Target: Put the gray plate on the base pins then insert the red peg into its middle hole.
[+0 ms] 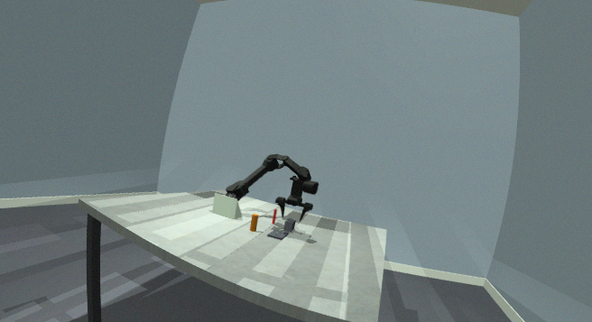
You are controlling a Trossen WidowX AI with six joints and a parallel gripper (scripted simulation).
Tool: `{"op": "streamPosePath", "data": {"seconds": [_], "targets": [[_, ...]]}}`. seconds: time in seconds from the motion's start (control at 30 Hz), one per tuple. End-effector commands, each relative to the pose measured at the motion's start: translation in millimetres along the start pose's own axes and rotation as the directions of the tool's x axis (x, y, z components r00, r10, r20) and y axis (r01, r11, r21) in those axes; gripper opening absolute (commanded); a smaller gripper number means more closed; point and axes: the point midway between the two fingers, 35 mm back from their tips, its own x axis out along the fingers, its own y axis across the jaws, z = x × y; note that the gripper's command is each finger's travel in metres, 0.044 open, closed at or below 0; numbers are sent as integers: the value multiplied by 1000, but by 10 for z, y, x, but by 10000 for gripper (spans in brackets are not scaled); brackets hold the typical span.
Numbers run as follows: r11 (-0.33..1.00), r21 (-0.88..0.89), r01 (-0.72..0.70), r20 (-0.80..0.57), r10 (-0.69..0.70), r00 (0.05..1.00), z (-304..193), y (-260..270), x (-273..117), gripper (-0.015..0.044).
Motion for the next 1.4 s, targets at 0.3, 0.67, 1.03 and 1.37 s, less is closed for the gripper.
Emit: {"op": "streamPosePath", "data": {"seconds": [0.3, 0.67, 1.03, 1.37], "targets": [[1000, 6, 0, -6, 0, 1000, 0, -8, 215, 440], [1000, 6, 0, -8, 1, 1000, -4, -16, 389, 440], [1000, 6, 0, -9, 0, 1000, -9, -24, 474, 335], [1000, 6, 0, -9, 0, 1000, -9, -24, 474, 151]]}}
